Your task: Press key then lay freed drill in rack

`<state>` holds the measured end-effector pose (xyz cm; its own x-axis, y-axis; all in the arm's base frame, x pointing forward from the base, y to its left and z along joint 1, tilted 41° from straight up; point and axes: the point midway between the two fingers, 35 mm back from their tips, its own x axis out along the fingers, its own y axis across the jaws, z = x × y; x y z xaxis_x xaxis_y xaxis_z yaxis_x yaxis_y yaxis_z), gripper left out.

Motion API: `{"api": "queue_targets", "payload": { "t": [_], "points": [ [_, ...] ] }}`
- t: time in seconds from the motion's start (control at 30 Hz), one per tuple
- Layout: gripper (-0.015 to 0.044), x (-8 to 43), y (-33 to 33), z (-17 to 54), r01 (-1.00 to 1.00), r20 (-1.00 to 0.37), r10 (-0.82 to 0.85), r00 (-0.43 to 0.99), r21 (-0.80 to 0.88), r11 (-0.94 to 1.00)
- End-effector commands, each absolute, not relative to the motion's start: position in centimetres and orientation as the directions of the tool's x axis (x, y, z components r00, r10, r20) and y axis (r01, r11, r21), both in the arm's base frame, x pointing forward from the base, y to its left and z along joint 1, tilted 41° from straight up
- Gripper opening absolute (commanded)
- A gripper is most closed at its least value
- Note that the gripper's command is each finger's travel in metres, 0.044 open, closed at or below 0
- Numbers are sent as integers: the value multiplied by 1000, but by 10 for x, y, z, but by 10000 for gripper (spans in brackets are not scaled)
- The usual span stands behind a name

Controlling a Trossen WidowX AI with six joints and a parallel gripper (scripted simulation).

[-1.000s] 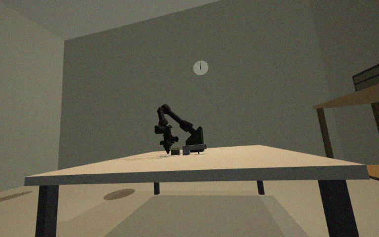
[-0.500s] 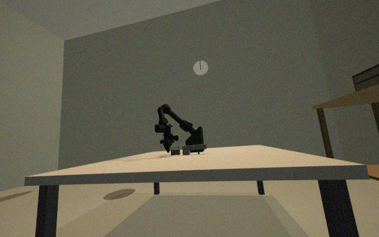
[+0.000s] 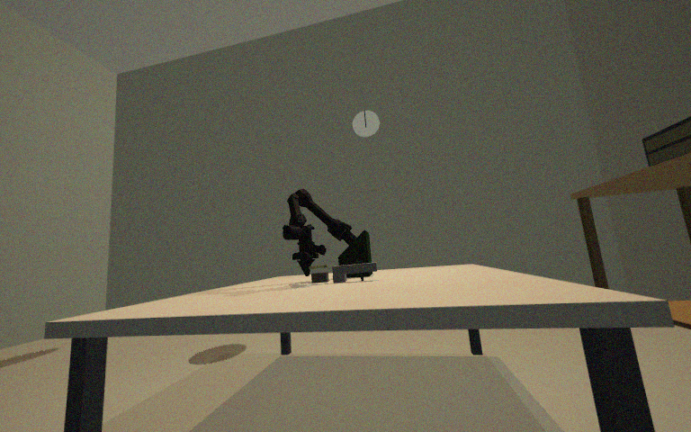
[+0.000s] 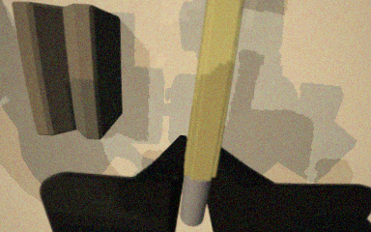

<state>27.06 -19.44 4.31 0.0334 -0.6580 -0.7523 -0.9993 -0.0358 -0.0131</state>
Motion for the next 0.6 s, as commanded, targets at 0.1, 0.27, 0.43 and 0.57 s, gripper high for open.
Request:
{"api": "queue_targets", "payload": {
  "t": [0.1, 0.27, 0.43, 0.57],
  "points": [
    [0, 271, -191, 46, -999, -750, -660, 35, -15, -35],
    [0, 270, -189, 48, -999, -750, -660, 35, -16, -35],
    [0, 270, -187, 50, -999, -751, -660, 35, -16, -35],
    [0, 270, -185, 51, -999, -751, -660, 35, -16, -35]
  ]
}}
